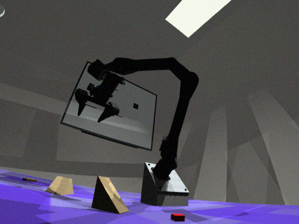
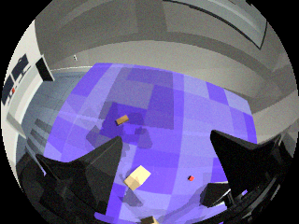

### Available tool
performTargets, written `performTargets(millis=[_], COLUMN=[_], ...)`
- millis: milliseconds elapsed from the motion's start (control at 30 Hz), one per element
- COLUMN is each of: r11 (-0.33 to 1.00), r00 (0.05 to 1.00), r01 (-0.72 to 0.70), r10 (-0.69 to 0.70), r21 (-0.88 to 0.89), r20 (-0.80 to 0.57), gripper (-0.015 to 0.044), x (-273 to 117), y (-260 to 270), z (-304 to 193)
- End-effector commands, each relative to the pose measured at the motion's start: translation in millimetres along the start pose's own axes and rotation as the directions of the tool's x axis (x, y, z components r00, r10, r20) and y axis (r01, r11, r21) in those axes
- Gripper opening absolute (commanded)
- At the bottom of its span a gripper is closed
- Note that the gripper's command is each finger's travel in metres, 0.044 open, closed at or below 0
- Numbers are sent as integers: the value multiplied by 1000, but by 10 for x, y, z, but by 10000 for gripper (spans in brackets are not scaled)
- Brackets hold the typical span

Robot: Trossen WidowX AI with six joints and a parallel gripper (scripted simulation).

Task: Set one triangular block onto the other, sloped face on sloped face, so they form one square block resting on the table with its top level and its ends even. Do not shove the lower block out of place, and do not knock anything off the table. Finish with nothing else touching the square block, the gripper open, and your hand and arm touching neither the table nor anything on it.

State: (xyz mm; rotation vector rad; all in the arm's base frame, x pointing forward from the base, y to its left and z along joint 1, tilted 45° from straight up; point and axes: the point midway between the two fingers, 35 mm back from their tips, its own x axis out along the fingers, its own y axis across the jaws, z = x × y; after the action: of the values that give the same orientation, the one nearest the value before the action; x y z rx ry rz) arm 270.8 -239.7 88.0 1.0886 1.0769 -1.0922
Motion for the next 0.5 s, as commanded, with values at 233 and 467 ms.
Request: performTargets(millis=[233, 467], r11=[416, -39], r00=[973, 950], r01=[-117, -243], r10=[-135, -213], r21=[-902, -969], r20=[-188, -230], gripper=[440, 440], x=[236, 287], y=[764, 988], z=[-871, -1294])
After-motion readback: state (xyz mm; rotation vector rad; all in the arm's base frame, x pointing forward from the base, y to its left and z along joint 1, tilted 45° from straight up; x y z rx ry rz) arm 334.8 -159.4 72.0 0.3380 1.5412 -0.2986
